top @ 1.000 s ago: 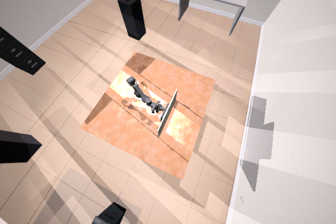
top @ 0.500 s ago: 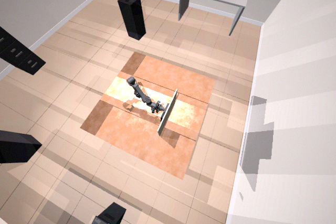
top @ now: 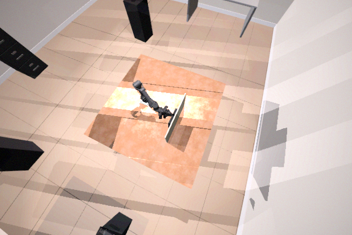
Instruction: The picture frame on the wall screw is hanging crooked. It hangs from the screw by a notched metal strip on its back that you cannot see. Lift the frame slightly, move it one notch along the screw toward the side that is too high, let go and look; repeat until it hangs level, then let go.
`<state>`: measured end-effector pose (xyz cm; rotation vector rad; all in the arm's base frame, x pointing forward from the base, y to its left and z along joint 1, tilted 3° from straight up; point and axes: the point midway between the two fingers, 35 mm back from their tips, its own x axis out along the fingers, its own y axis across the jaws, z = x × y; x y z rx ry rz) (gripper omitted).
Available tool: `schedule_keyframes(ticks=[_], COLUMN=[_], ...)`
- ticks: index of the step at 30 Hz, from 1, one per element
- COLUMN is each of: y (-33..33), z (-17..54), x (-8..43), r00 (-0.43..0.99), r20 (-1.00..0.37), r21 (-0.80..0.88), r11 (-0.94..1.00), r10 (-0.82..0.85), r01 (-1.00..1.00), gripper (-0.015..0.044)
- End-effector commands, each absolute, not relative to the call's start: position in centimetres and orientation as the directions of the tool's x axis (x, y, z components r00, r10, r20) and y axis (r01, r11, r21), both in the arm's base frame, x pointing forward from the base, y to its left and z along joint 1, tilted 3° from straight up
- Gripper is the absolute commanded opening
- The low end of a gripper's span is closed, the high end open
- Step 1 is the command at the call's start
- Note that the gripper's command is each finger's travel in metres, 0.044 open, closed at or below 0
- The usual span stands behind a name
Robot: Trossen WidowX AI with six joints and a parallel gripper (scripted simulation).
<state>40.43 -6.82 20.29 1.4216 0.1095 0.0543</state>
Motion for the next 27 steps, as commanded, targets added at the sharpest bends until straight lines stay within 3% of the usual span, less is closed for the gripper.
schedule_keyframes(ticks=[1,27], y=[-6.87,-7.22], z=[21.04,21.00], x=[40.47,40.50], r00=[0.994,0.994], r20=[-0.023,-0.023], r21=[0.988,0.988], r11=[0.152,0.152], r10=[0.103,0.103], r01=[0.007,0.007], gripper=[0.0000,0.0000])
